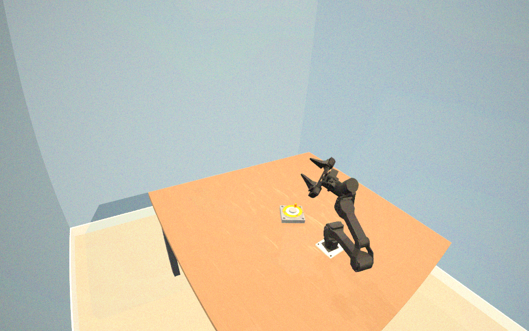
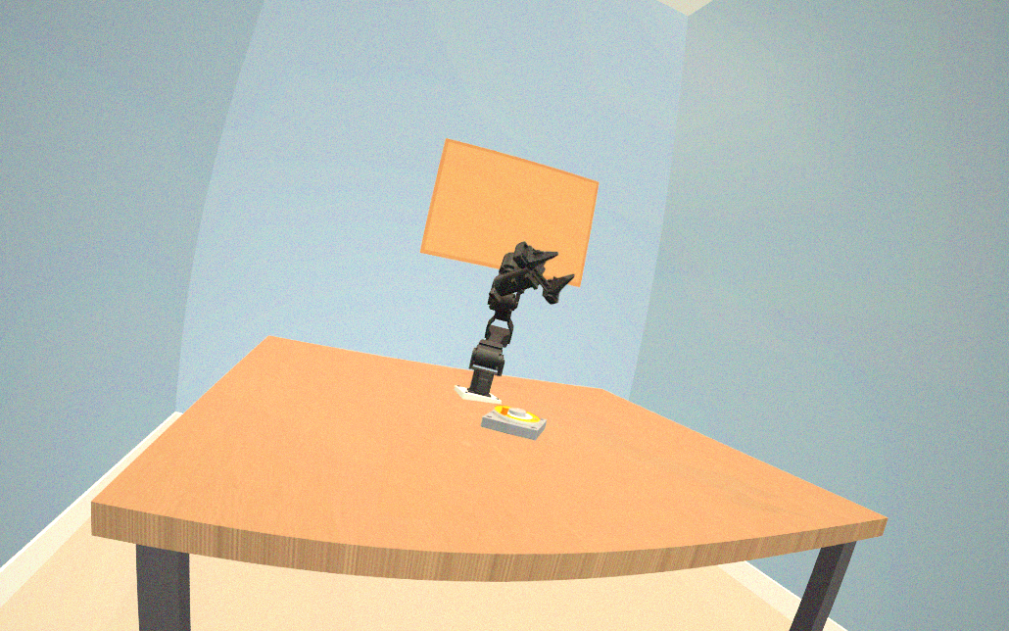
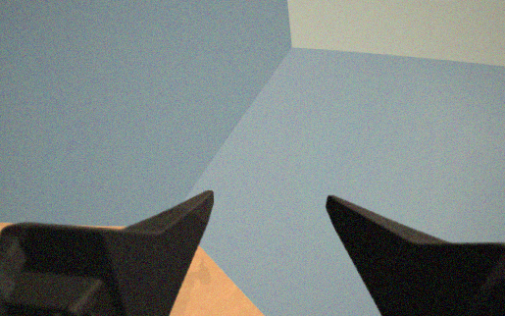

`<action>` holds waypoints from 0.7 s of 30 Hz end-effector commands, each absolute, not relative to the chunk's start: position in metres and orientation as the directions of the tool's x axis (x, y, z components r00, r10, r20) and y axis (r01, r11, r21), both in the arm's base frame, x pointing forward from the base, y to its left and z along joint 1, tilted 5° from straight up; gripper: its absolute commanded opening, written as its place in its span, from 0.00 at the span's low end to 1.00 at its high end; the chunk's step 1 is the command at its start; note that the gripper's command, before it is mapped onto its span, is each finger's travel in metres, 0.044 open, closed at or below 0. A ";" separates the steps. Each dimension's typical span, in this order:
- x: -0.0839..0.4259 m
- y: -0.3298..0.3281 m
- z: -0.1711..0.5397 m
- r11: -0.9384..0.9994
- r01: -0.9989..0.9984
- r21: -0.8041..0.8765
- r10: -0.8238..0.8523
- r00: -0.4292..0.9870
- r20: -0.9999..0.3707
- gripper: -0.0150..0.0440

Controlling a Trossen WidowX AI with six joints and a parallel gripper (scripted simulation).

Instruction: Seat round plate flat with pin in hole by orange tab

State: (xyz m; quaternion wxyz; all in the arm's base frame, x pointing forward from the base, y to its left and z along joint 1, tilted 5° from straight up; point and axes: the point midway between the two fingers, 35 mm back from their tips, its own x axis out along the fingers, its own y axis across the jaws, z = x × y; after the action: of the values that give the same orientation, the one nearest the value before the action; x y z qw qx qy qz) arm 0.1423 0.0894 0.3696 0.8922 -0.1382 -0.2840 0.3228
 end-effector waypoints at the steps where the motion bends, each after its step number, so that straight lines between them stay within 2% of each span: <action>1: 0.144 0.089 0.370 0.756 -0.500 -0.422 0.651 0.636 0.414 0.89; 4: 0.174 0.080 0.372 0.792 -0.528 -0.307 0.610 0.712 0.349 0.75; 8: 0.225 0.068 0.362 0.839 -0.530 -0.122 0.544 0.818 0.188 0.58; 10: 0.233 0.066 0.359 0.845 -0.526 -0.095 0.534 0.831 0.158 0.49; 15: 0.286 0.056 0.326 0.884 -0.461 0.076 0.467 0.879 -0.101 0.26; 18: 0.301 0.053 0.312 0.896 -0.429 0.119 0.444 0.874 -0.198 0.25; 21: 0.323 0.050 0.283 0.914 -0.367 0.173 0.406 0.838 -0.364 0.25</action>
State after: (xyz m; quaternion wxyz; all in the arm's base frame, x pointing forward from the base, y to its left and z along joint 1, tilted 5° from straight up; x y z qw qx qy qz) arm 0.3036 0.0529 0.3064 0.9660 0.0414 0.1246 0.2228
